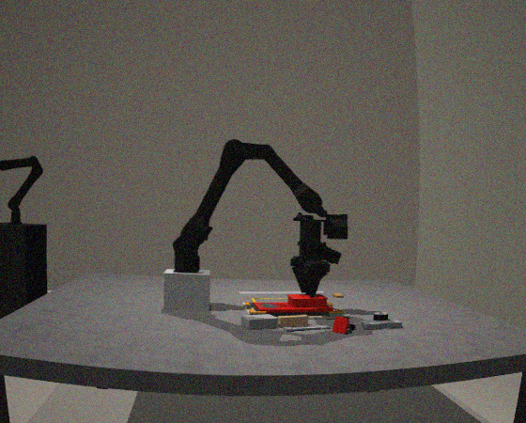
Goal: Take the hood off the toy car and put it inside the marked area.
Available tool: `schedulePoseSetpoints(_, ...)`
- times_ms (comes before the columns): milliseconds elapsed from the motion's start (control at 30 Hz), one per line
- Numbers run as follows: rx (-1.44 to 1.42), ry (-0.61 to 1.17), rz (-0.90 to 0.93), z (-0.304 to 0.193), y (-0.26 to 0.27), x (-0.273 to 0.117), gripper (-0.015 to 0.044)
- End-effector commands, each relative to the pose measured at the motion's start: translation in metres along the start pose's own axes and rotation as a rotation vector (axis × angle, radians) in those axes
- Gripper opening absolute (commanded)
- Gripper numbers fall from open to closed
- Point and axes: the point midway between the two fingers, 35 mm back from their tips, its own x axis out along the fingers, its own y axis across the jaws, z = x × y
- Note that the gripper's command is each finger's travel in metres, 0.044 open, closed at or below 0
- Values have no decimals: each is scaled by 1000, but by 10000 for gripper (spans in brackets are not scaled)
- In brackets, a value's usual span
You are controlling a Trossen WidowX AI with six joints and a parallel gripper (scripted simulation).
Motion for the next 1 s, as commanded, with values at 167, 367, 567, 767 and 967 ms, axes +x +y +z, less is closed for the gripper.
schedulePoseSetpoints(167,1,3,6,-1,1,5,440)
schedulePoseSetpoints(367,1,3,6,-1,1,8,440)
schedulePoseSetpoints(567,1,3,6,-1,1,11,440)
schedulePoseSetpoints(767,1,3,6,-1,1,14,440)
schedulePoseSetpoints(967,1,3,6,-1,1,17,440)
